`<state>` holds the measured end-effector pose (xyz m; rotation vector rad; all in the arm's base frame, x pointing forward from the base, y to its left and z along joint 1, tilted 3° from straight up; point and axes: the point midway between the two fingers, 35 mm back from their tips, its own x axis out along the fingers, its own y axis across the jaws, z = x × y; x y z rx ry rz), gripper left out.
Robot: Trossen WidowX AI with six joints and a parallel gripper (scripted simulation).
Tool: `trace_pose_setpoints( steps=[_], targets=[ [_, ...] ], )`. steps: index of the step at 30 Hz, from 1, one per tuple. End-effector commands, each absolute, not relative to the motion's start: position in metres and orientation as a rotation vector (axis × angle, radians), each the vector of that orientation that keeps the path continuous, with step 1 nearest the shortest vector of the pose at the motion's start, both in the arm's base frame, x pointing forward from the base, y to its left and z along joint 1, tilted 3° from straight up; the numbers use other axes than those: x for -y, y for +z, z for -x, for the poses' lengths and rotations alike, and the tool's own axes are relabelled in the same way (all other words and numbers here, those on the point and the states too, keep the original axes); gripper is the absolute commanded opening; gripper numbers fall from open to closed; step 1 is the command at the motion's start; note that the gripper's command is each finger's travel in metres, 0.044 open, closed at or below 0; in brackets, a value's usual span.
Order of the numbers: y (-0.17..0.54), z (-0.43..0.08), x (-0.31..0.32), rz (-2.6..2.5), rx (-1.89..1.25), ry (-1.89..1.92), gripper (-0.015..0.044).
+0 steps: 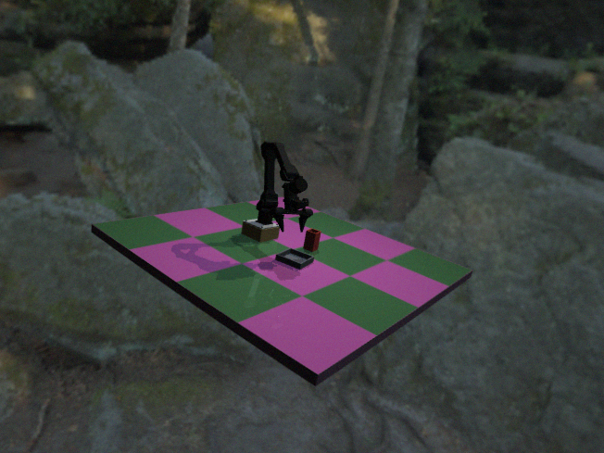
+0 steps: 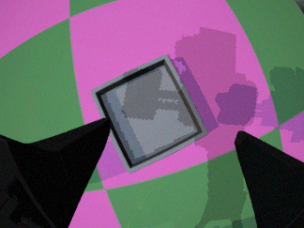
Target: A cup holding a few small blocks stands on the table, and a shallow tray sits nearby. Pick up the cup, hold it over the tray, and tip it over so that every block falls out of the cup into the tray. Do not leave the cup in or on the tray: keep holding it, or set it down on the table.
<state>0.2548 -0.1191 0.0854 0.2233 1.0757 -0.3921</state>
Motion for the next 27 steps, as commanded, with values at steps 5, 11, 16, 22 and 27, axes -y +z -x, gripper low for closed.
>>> trace_pose_setpoints(
  steps=[5,11,16,22,27],
  targets=[
    [0.095,-0.252,0.075,-0.151,-1.032,-0.326,0.044],
    [0.102,-0.247,0.043,-0.101,-0.985,-0.262,0.044],
    [0.107,-0.24,0.018,-0.068,-0.942,-0.205,0.044],
    [0.112,-0.229,-0.008,-0.038,-0.889,-0.133,0.044],
    [0.114,-0.218,-0.028,-0.021,-0.843,-0.069,0.044]
  ],
)
